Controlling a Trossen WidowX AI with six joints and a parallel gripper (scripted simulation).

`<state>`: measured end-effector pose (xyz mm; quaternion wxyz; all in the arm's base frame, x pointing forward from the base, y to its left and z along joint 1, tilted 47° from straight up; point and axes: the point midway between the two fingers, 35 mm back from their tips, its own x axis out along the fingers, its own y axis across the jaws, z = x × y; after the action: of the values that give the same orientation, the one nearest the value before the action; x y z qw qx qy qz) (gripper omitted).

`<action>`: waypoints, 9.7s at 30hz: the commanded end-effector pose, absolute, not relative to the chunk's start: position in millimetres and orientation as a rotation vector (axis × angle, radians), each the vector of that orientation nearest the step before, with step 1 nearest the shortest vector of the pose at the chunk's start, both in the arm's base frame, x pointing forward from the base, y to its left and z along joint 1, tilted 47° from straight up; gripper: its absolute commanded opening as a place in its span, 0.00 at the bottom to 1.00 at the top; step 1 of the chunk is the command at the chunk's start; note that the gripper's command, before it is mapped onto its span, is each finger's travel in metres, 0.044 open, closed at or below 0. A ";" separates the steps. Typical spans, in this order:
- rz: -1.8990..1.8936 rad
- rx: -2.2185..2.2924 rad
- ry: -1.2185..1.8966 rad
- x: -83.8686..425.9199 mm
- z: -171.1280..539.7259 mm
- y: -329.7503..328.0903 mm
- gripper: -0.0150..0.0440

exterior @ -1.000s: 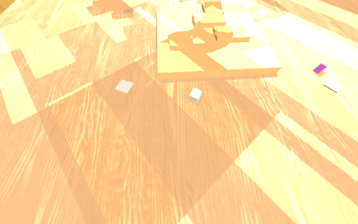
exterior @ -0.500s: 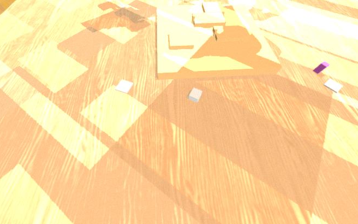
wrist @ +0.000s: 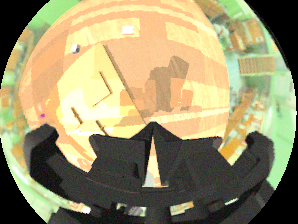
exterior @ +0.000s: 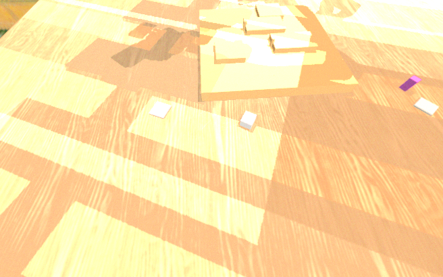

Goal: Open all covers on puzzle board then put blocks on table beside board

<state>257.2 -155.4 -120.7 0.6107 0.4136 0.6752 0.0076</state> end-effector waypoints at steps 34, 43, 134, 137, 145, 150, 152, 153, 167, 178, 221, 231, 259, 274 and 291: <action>0.515 0.708 1.360 322.2 -71.3 -104.5 0.25; 0.514 0.708 1.360 323.2 -74.4 -101.6 0.25; 0.516 0.708 1.358 366.2 -109.1 -70.5 0.25; 0.516 0.708 1.358 369.2 -108.9 -71.0 0.25; 0.516 0.708 1.357 377.2 -108.4 -72.3 0.25; 0.517 0.708 1.357 382.2 -108.1 -73.0 0.25; 0.517 0.708 1.357 384.2 -107.9 -73.2 0.25; 0.517 0.708 1.357 385.2 -107.9 -73.4 0.25; 0.517 0.708 1.356 399.2 -106.6 -74.9 0.25; 0.517 0.708 1.356 409.8 -105.5 -75.7 0.25; 0.516 0.706 1.356 412.3 -70.6 -112.5 0.25; 0.721 0.440 1.235 378.2 -60.8 -102.0 0.25; 1.264 -0.468 0.680 243.2 -31.3 -50.8 0.25; 1.317 -0.580 0.595 224.8 -29.5 -41.0 0.25; 1.317 -0.580 0.595 225.2 -30.7 -40.0 0.25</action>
<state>225.3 -40.2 -29.5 0.7135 -0.2591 0.2680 0.5932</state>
